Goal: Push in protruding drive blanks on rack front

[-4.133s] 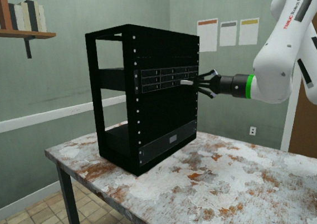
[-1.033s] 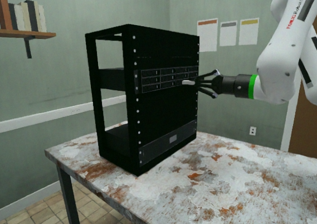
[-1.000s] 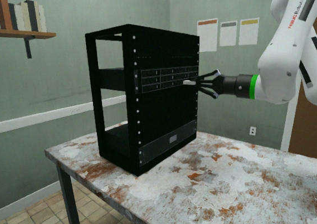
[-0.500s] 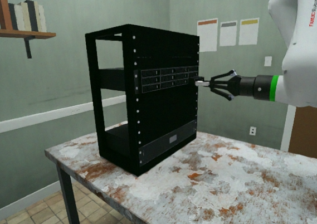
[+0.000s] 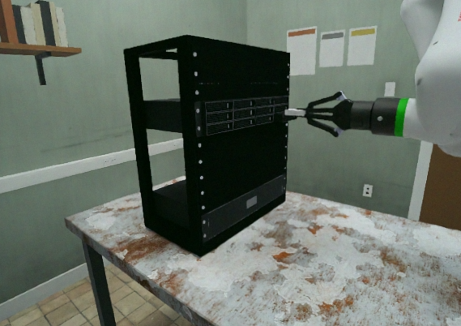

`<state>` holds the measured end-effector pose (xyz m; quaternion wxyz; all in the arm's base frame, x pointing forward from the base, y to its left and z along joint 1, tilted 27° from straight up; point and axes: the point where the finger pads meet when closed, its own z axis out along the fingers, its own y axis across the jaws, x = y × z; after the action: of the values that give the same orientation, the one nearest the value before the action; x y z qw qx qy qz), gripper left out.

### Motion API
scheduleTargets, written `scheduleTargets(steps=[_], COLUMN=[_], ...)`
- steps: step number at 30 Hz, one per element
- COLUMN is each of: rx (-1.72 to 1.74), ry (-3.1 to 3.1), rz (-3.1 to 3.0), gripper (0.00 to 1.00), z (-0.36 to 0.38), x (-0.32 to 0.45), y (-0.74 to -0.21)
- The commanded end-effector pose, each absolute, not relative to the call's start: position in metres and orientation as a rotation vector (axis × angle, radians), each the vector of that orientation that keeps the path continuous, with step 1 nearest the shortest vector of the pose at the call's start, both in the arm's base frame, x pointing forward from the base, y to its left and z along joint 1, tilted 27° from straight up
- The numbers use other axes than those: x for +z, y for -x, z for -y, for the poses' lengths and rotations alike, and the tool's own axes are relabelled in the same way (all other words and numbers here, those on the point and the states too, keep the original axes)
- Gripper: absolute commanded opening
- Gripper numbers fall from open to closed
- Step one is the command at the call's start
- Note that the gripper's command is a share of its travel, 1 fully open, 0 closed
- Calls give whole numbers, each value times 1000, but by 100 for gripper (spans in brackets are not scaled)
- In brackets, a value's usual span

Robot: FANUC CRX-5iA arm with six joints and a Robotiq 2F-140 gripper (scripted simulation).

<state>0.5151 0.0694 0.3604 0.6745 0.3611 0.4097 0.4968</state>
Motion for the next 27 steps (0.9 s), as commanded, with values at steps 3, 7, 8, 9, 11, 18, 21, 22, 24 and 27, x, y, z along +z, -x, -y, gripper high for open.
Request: scheduleTargets(steps=[3,7,8,9,11,18,21,22,24,27], rx=[1117,1117,1117,1117,1117,1117,1117,1117,1117,1117], ry=[-813,-813,-813,-813,-813,-813,-813,-813,-813,-813], rz=[-921,-921,-921,-921,-921,-921,-921,-921,-921,-921], gripper=[10,10,10,10,10,10,10,10,10,10], z=[-69,-67,-67,-67,-67,-67,-67,-67,-67,-67], x=[364,374,375,377,377,377,377,377,377,377], y=[-521,-542,-546,-549,-550,-550,-550,-550,-550,-550])
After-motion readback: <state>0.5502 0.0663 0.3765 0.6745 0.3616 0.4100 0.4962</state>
